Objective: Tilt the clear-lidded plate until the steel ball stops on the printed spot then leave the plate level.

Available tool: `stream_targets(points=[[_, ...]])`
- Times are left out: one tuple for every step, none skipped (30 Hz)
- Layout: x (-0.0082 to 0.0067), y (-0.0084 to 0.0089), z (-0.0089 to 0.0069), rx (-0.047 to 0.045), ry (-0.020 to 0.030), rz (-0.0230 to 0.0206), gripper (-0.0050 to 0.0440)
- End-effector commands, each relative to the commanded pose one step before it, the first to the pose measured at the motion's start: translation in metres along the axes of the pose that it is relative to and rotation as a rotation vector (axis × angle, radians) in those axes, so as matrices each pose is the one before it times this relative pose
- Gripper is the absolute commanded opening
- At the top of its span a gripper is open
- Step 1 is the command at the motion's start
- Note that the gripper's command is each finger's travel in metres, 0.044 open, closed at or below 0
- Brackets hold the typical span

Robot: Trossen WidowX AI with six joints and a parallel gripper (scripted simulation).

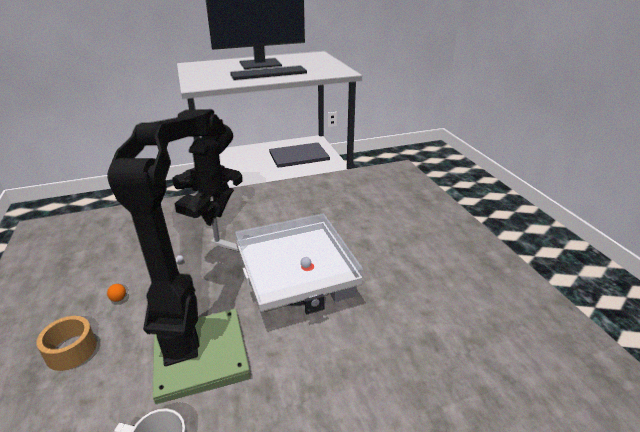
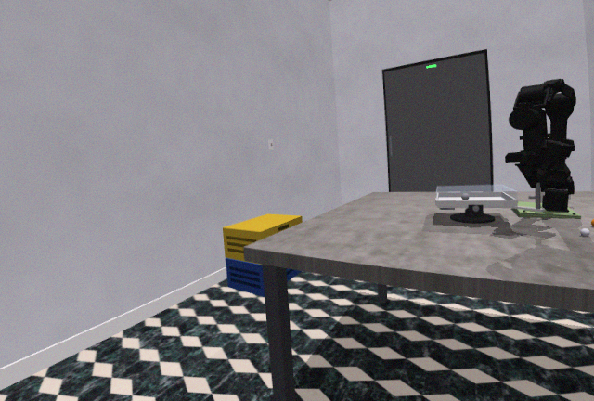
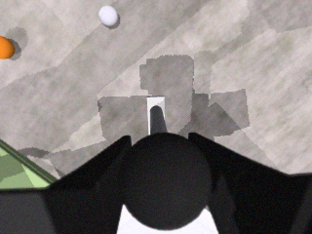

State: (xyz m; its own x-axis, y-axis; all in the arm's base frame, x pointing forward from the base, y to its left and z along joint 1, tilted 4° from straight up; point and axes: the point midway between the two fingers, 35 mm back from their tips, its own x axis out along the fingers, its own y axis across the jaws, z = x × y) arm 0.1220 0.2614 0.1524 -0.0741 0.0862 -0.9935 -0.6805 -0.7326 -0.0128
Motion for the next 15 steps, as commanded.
stream_targets(points=[[0.00130,-0.00012,0.00043,0.00335,0.00105,0.00063,0.0150],[0.00000,0.00000,0.00000,0.00000,0.00000,0.00000,0.0150],[0.00012,-0.00009,0.00005,0.00000,0.00059,0.00002,0.0150],[0.00017,-0.00007,0.00007,0.00000,0.00058,0.00002,0.0150],[0.00026,-0.00008,0.00010,0.00000,0.00085,0.00004,0.0150],[0.00022,-0.00009,0.00009,0.00000,0.00068,0.00003,0.0150],[0.00018,-0.00004,0.00007,0.00000,0.00061,0.00003,0.0150],[0.00013,-0.00001,0.00005,0.00000,0.00052,0.00001,0.0150],[0.00014,-0.00002,0.00006,0.00000,0.00054,0.00002,0.0150],[0.00013,-0.00001,0.00005,0.00000,0.00053,0.00000,0.0150],[0.00012,-0.00001,0.00005,0.00000,0.00050,0.00000,0.0150],[0.00011,-0.00001,0.00005,0.00000,0.00048,0.00000,0.0150],[0.00010,0.00000,0.00004,0.00000,0.00044,-0.00003,0.0150],[0.00008,0.00001,0.00003,0.00000,0.00038,-0.00004,0.0150],[0.00006,0.00001,0.00003,0.00000,0.00032,-0.00005,0.0150]])
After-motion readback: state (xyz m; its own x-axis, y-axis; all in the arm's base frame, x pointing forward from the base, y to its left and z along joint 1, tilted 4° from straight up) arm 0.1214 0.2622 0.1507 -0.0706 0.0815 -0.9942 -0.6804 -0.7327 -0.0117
